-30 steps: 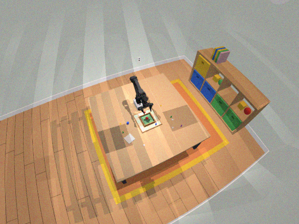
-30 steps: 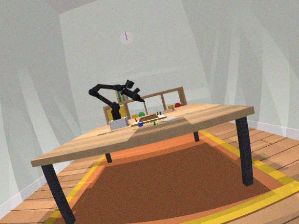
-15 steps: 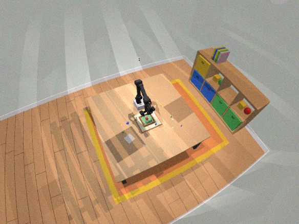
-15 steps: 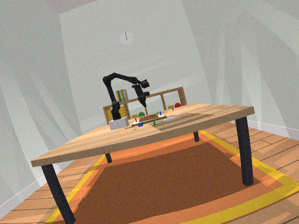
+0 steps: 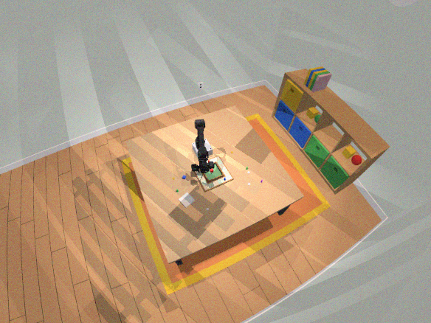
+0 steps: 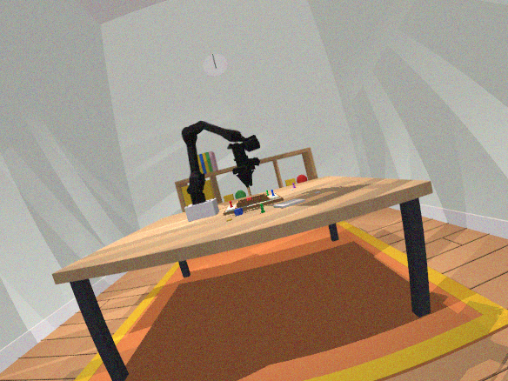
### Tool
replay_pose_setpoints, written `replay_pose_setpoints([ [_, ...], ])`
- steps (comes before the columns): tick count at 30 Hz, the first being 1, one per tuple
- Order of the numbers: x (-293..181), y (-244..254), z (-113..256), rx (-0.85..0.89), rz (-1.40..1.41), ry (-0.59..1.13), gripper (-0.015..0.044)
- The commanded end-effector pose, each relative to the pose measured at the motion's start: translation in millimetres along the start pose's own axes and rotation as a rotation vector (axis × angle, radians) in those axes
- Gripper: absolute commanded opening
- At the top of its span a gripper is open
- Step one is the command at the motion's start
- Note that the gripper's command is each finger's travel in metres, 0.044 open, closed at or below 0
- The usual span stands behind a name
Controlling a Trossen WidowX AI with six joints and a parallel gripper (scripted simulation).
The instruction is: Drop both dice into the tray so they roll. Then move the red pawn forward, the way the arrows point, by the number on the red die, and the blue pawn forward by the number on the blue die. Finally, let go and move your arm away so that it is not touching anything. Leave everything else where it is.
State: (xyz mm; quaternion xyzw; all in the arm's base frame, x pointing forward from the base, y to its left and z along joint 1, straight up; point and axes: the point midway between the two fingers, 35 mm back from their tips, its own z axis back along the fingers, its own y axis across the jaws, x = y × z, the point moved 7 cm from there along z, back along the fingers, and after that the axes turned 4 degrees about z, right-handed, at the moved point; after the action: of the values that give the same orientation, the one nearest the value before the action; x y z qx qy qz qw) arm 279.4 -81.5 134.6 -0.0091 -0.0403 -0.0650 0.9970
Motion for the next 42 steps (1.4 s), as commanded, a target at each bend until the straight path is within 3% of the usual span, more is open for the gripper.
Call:
replay_pose_setpoints([
  [1, 0.9, -55.6, -8.9, -0.011, -0.131, 0.019, 0.0275],
  [9, -28.4, -158.9, -26.0, -0.019, -0.372, 0.054, 0.0275],
  [42, -38.7, -163.5, -79.7, -0.019, -0.377, 0.056, 0.0275],
])
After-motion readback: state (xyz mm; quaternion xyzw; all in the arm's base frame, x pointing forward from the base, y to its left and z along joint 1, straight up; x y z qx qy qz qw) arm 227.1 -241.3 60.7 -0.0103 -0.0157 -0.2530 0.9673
